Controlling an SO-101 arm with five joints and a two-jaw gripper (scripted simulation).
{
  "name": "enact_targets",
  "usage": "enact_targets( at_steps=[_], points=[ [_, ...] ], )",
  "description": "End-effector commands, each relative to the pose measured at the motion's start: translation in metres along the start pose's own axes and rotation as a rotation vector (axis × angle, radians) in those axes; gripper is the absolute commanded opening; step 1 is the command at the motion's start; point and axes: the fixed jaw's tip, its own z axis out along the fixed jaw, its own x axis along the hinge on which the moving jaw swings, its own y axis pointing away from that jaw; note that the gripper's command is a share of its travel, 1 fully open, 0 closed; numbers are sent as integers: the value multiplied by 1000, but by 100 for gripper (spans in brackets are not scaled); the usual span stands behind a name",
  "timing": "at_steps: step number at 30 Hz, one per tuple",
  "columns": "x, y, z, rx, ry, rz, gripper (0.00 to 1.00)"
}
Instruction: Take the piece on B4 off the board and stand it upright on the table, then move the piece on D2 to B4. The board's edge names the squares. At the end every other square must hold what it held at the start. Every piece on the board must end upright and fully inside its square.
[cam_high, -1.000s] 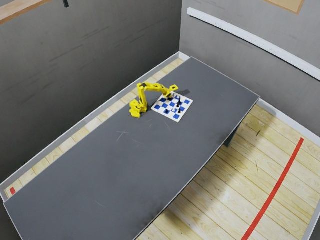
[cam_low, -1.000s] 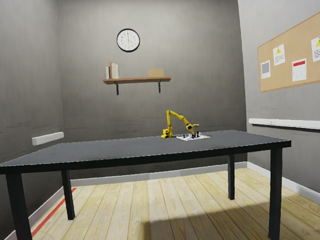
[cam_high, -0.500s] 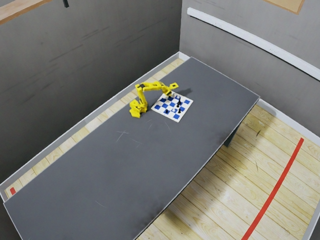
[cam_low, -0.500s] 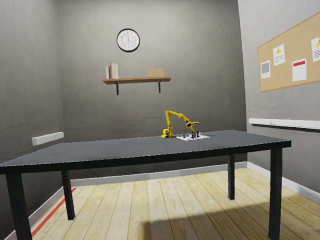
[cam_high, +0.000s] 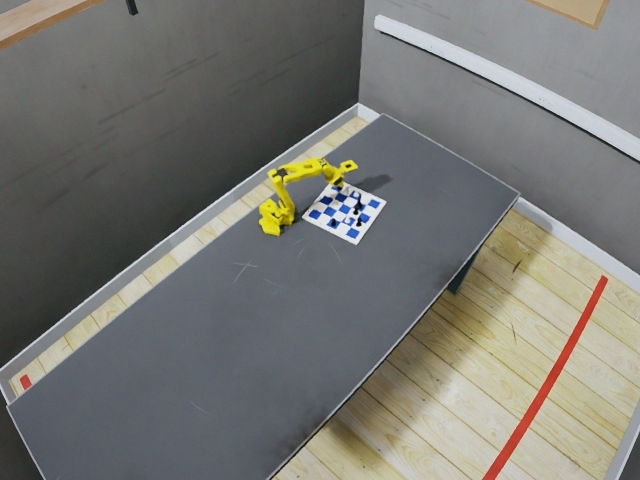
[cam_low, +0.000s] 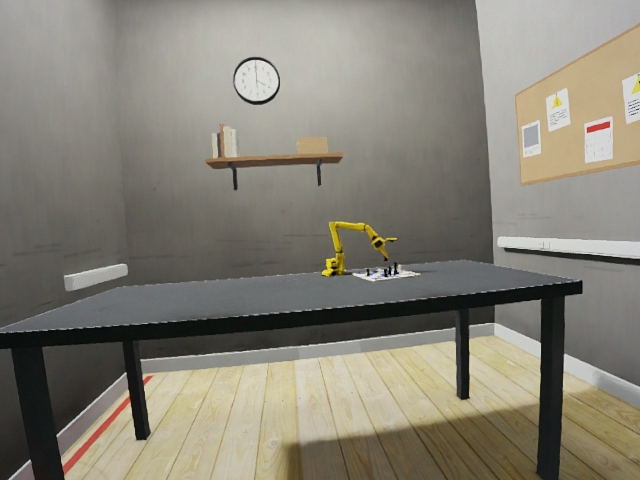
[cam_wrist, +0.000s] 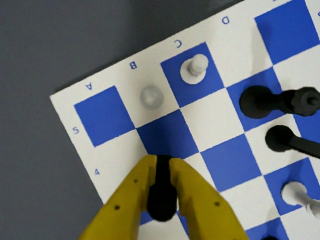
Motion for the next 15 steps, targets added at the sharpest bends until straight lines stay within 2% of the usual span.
enact_targets(
  at_steps=[1,15],
  points=[
    [-7,-2,-7,4,-22,3,0],
    [-8,-5,-10,10,-22,13,0]
  ],
)
